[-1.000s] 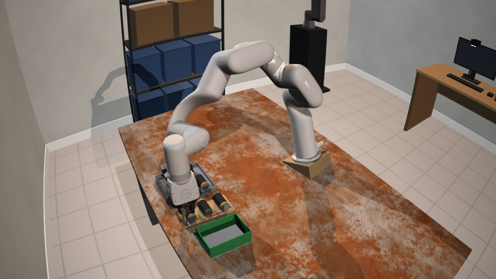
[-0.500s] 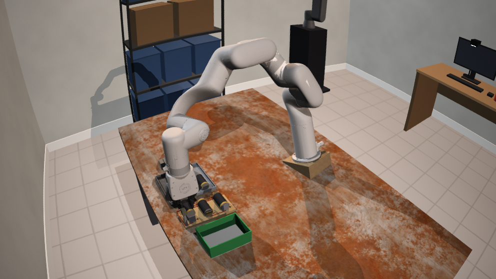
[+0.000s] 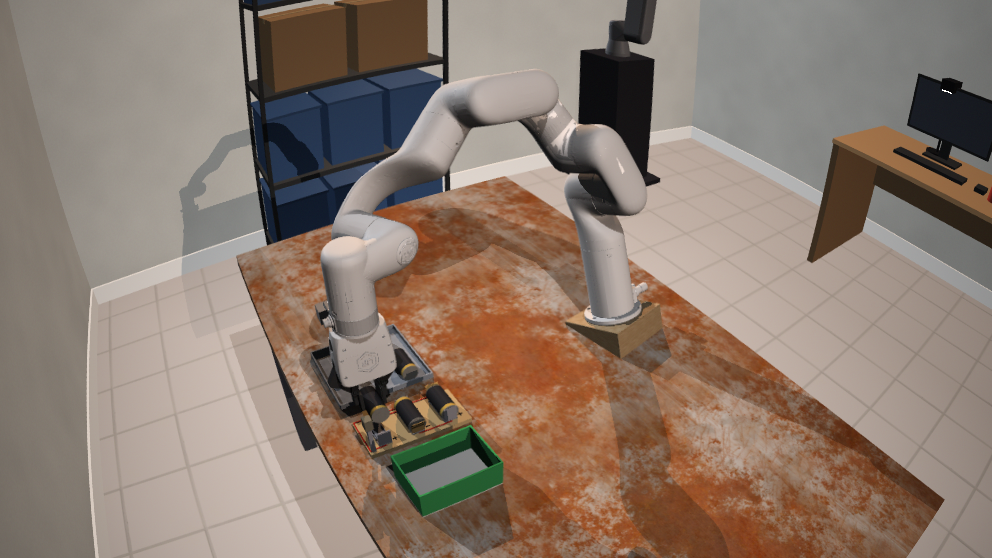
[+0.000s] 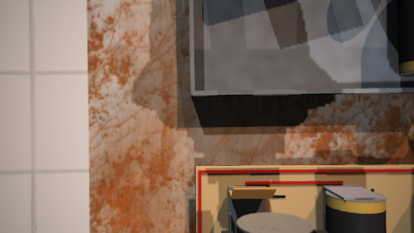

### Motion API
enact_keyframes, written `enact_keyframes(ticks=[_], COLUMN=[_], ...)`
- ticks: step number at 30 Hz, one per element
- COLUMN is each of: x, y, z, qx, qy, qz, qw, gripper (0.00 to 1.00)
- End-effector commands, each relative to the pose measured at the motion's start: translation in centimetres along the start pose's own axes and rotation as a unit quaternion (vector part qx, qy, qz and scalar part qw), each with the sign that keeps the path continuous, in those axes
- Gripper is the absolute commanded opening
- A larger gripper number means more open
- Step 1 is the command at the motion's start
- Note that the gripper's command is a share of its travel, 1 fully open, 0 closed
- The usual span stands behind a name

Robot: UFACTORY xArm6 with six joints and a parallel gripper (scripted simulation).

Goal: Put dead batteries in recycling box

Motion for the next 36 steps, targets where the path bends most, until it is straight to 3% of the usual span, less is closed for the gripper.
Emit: enact_keyframes(ticks=[1,28,32,36], x=[0.0,-0.1,-2.4,-7.7], y=[-0.3,-0.2,0.2,1.2], z=[5.7,6.2,6.2,6.2], qx=[-0.005,-0.006,-0.006,-0.006], qy=[-0.003,-0.002,-0.002,-0.002], qz=[-0.001,0.005,0.005,0.005], qw=[1.0,1.0,1.0,1.0], gripper=[0.28,0.28,0.28,0.28])
Point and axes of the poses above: the point where the finger pads meet when closed, its own z axis back along the fingers, its own y axis across the jaws, x = y × z, the point moved 1 cm from there along z, back along the fingers, and after that the axes turned 11 degrees about -z, right-handed, at the moved point
